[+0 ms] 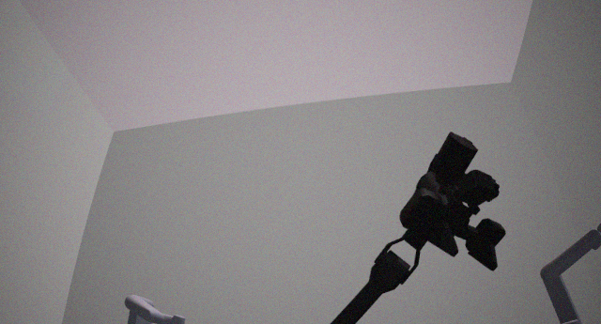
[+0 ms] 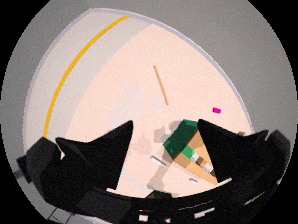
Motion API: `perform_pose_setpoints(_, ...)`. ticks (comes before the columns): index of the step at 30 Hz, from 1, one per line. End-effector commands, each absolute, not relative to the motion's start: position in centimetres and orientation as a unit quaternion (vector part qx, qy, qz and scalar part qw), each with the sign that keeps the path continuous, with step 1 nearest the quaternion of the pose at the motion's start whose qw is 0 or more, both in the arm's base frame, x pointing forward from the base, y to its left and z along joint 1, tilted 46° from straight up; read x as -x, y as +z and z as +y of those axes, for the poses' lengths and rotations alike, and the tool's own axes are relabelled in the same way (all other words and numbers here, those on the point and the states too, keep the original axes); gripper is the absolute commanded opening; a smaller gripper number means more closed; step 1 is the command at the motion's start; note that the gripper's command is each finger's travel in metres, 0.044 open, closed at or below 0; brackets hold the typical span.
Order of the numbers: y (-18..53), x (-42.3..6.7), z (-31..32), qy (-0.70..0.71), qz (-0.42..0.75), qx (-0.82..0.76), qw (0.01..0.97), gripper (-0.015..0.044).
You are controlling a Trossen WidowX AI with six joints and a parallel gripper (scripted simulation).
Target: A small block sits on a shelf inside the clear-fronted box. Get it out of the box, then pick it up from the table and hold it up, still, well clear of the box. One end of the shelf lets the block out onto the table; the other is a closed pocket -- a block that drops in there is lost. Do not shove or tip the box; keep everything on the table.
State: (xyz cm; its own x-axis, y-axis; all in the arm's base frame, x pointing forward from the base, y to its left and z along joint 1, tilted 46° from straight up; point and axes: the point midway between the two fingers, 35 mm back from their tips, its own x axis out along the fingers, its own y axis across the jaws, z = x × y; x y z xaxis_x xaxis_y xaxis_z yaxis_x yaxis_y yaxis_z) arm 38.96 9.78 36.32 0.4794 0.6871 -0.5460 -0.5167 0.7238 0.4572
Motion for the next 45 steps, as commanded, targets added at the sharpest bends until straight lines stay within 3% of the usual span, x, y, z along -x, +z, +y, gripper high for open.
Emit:
perform_pose_setpoints(1,30.2,-40.2,6.2,0.281,0.468,-0.234,0.805,0.0400)
perform_pose_setpoints(8,20.9,-39.1,0.5,0.134,0.588,-0.427,0.673,0.0400)
perform_pose_setpoints(15,13.3,-35.3,-4.0,-0.022,0.647,-0.596,0.475,0.0400)
perform_pose_setpoints(22,7.2,-28.8,-6.6,-0.183,0.639,-0.737,0.127,0.0400)
perform_pose_setpoints(45,6.2,-28.9,-5.9,-0.189,0.636,-0.740,0.113,0.0400)
